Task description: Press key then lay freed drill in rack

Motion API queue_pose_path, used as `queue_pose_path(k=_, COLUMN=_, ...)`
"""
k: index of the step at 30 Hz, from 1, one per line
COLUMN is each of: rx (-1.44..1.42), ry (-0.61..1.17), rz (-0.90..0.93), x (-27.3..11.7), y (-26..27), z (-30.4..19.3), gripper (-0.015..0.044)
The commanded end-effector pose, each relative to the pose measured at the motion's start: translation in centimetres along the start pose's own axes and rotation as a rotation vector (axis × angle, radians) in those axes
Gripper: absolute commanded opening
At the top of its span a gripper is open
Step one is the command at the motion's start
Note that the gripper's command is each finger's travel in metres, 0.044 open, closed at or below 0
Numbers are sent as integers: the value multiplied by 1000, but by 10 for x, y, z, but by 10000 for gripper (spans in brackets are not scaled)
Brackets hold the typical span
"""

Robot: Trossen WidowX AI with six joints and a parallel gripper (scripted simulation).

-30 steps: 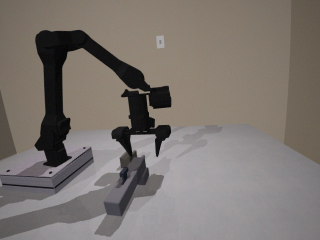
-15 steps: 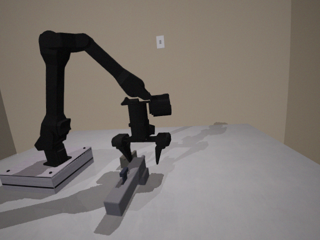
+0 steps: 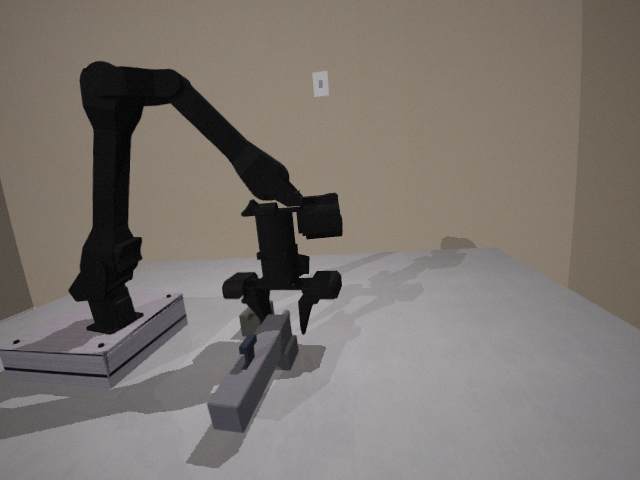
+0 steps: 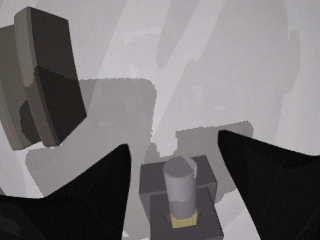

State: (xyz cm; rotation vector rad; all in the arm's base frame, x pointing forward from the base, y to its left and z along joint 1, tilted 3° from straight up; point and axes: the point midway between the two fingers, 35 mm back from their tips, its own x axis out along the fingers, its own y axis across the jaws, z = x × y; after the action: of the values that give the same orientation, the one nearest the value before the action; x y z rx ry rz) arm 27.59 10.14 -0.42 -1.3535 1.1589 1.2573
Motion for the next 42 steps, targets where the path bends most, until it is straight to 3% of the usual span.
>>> queue_pose_path(k=1, rx=0, ry=0, rz=-1, x=0, y=0, z=0, gripper=177)
queue_pose_path(k=6, rx=0, ry=0, rz=-1, x=0, y=0, z=0, gripper=46)
queue_pose_path(k=13, rx=0, ry=0, rz=-1, x=0, y=0, z=0, gripper=0)
queue_pose_path(k=42, rx=-4, ry=0, rz=4, x=-3, y=0, z=41, gripper=0)
